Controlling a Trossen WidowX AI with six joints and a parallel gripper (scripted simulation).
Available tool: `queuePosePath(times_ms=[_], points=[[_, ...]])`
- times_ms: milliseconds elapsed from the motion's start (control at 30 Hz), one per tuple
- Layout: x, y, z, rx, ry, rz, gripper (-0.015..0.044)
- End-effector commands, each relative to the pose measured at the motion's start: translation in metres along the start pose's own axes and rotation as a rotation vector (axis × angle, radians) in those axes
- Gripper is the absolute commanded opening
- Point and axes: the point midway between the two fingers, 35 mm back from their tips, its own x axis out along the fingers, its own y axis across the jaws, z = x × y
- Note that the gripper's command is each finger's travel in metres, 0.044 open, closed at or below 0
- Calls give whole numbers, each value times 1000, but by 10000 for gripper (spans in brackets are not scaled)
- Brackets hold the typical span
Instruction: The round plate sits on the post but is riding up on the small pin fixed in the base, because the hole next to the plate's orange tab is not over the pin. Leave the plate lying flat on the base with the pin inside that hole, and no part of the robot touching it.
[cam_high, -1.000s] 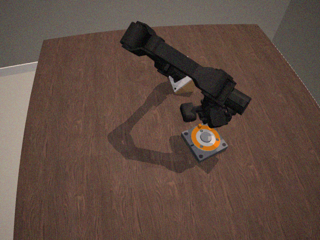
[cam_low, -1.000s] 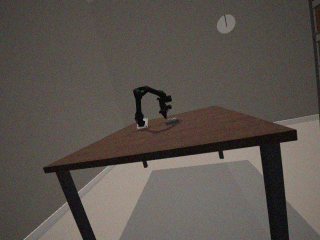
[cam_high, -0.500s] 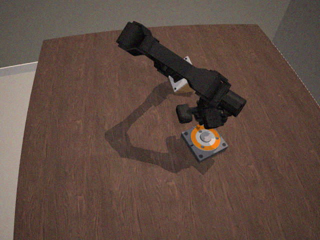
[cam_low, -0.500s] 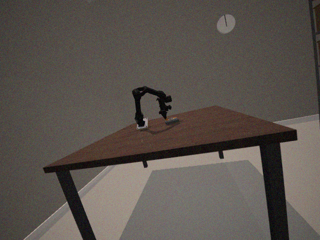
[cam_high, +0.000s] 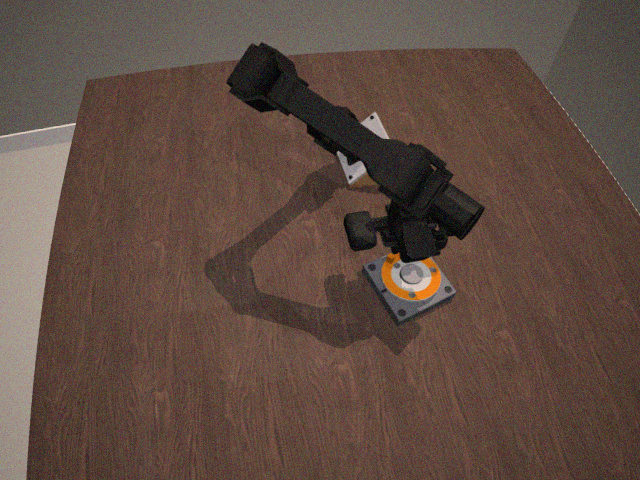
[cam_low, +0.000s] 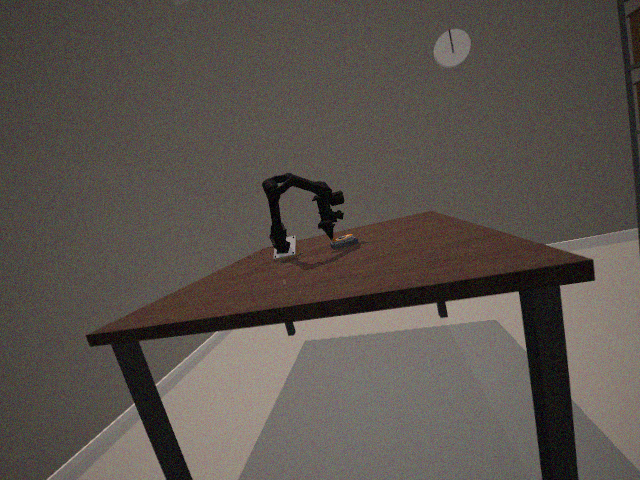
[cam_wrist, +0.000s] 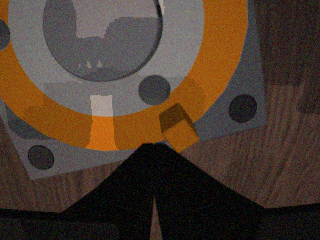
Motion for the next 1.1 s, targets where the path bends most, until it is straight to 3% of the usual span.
queuePosePath(times_ms=[0,1067], points=[[1,-8,4,8,-4,-7,0],[-5,-32,37,9,-6,-8,0]])
